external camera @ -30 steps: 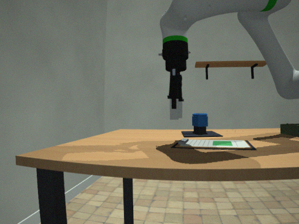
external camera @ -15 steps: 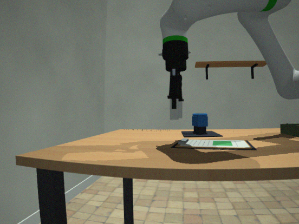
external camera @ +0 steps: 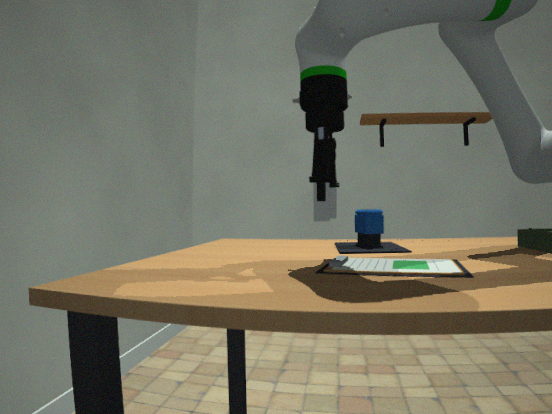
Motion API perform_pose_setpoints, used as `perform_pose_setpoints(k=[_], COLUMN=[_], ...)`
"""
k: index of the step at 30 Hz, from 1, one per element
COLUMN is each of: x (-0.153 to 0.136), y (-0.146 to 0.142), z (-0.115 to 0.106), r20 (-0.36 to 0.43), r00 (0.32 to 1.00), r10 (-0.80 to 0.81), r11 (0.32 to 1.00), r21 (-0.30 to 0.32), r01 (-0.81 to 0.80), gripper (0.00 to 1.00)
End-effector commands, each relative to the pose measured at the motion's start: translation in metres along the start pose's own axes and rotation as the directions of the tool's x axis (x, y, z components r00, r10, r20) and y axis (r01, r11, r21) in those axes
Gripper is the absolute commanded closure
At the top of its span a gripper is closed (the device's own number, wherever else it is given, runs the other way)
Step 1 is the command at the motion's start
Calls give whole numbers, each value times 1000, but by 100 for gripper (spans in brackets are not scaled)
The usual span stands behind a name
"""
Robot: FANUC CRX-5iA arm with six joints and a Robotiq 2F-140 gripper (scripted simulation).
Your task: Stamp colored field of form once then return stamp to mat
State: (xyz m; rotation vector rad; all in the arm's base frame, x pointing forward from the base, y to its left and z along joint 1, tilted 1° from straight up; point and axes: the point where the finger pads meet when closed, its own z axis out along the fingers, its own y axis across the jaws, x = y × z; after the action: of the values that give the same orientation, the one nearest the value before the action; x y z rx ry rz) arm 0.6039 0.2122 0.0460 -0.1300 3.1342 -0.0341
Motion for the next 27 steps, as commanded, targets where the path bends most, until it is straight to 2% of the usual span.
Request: perform_pose_setpoints(k=[1, 10, 14, 17, 21, 23, 24, 27], x=[0, 0, -2, -3, -3, -3, -3, -1], y=[0, 0, 1, 1, 1, 1, 1, 0], z=[0, -1, -16, -40, -80, -80, -89, -111], r20=[0, 0, 1, 1, 0, 0, -1, -3], r00=[1000, 1000, 988, 926, 841, 841, 756, 668], r10=[0, 8, 154, 378, 541, 541, 655, 744], r11=[1000, 1000, 988, 926, 841, 841, 755, 668], r21=[0, 0, 0, 0, -7, -7, -9, -14], r01=[0, -8, -154, -378, -541, -541, -655, -744], gripper=[0, 0, 0, 0, 0, 0, 0, 0])
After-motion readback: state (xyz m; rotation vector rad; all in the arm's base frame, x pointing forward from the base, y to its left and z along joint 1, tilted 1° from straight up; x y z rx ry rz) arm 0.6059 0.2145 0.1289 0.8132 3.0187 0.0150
